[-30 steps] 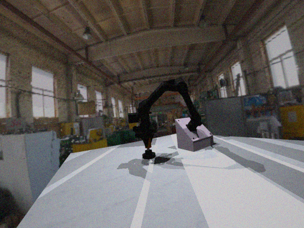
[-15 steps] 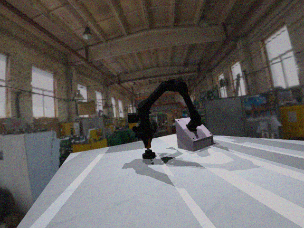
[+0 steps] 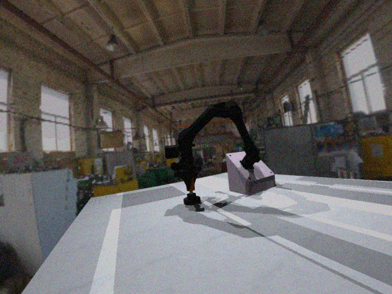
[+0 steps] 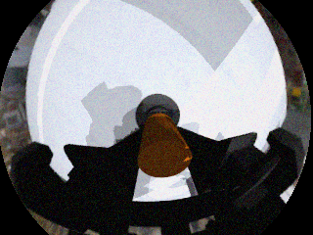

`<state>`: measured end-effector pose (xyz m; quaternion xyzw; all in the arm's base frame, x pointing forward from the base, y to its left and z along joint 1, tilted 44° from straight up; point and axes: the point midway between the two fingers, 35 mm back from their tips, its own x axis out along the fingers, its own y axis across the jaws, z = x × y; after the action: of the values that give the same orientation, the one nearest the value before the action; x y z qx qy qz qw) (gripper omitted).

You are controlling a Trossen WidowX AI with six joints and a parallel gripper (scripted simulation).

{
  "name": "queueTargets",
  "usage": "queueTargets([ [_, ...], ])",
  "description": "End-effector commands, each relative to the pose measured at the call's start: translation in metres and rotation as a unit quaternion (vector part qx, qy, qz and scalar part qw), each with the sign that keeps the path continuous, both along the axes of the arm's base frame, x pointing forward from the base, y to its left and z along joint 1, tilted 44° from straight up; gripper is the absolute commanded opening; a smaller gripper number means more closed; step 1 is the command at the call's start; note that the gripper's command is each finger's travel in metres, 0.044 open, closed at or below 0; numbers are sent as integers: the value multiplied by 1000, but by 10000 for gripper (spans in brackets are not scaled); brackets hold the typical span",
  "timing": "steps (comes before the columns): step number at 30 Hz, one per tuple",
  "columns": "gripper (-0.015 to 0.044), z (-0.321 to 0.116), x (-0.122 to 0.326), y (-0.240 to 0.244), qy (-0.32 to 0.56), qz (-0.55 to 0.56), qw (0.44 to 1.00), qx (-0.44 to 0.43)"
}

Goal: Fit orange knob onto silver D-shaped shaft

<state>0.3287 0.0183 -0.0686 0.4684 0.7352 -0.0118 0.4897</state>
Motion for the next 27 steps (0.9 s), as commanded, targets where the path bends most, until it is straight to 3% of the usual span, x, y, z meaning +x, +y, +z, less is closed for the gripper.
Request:
queueTargets([
  [1,0,2,0,-3,-26,24,999,3],
  [5,0,1,-2,-3,-67,68,995,8],
  [27,0,-2,-3,-1,-67,68,995,8],
])
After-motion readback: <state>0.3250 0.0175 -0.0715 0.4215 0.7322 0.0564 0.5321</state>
